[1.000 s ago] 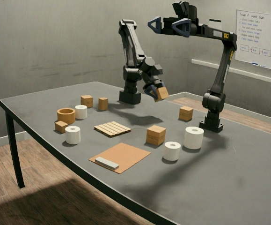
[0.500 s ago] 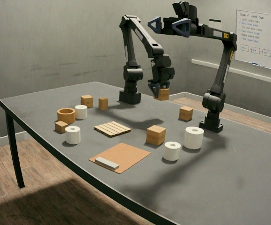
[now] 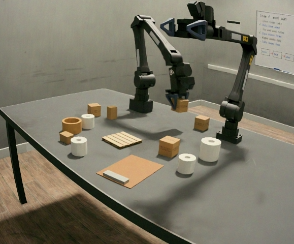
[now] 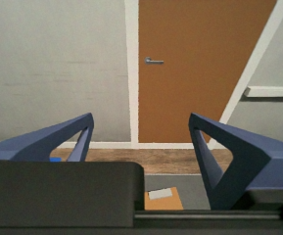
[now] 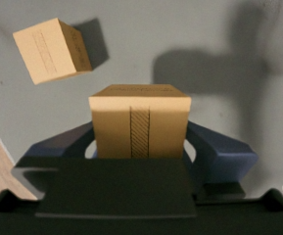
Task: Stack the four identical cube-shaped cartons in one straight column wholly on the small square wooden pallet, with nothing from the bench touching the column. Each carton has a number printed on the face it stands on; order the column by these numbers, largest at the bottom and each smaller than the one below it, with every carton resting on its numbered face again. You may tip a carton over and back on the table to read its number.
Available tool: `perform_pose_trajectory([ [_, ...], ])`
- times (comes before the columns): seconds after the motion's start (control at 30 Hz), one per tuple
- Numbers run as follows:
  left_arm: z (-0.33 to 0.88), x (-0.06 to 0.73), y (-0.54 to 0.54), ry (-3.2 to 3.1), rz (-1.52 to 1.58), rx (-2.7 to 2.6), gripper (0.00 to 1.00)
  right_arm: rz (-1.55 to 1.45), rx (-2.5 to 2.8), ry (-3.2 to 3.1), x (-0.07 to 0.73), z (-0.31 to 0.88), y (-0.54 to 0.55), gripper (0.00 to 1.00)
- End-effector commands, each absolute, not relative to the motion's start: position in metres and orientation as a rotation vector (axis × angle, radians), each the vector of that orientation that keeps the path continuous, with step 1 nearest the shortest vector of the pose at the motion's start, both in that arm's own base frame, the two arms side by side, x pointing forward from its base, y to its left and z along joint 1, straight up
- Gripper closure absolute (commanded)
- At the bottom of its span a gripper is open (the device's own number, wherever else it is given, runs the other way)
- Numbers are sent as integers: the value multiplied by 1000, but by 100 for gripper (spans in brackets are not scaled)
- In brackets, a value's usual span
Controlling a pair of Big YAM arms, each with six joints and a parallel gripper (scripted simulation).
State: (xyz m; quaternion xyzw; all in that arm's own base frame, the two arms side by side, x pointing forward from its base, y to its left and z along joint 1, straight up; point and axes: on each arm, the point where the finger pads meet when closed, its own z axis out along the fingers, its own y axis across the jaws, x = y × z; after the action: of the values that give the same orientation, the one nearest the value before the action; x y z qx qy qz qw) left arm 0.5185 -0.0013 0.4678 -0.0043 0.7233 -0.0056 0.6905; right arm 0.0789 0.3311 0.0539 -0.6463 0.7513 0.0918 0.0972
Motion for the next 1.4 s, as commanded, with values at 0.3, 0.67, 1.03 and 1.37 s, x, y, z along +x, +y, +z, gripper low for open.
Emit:
perform_pose_trajectory([
  [0.3,498,518,0,1560,0,0,0,278,-1903,2231,58,24,335,45],
  [0.67,498,518,0,1560,0,0,0,251,-1923,2237,52,17,334,45],
  [1.03,498,518,0,1560,0,0,0,240,-1936,2243,50,-5,328,45],
  [1.37,498,518,0,1560,0,0,0,260,-1916,2238,50,-16,337,45],
])
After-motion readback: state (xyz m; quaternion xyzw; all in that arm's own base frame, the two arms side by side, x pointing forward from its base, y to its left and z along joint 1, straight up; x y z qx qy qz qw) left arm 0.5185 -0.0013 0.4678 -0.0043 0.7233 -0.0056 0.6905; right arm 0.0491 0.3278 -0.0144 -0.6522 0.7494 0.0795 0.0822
